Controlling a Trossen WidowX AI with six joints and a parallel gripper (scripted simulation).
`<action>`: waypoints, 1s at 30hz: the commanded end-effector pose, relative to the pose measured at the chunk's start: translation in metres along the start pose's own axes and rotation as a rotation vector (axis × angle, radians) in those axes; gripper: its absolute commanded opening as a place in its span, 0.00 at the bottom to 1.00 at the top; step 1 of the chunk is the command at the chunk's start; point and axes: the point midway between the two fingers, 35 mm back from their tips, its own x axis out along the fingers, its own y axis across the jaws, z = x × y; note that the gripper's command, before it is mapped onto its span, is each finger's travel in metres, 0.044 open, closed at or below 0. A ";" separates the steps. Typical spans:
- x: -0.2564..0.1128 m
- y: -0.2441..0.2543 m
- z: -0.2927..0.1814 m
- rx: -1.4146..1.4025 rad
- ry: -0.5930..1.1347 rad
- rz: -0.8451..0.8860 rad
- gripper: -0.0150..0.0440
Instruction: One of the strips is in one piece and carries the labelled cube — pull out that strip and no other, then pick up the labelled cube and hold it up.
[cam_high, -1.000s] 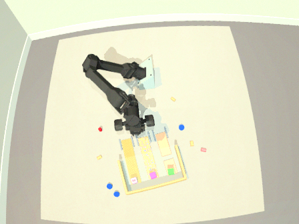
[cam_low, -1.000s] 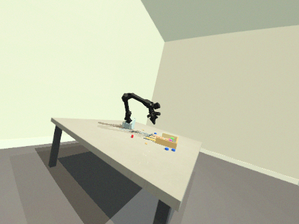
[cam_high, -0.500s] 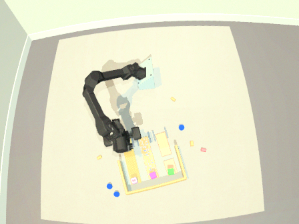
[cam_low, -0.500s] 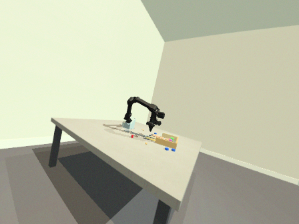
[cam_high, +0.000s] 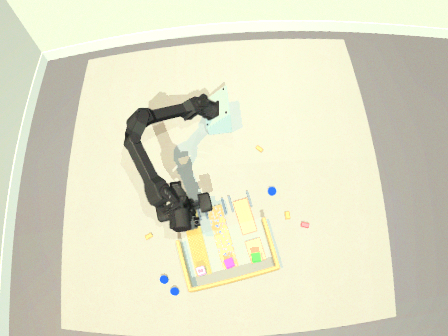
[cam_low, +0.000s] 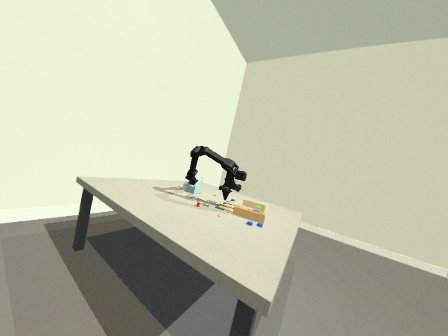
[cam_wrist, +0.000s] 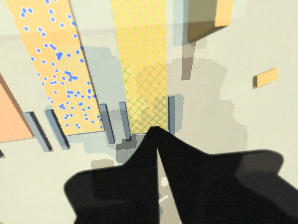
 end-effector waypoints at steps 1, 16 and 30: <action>0.007 0.001 0.000 -0.006 0.001 0.005 0.25; 0.032 0.002 -0.003 -0.006 0.001 0.004 0.25; 0.050 0.002 -0.006 -0.006 0.001 0.001 0.25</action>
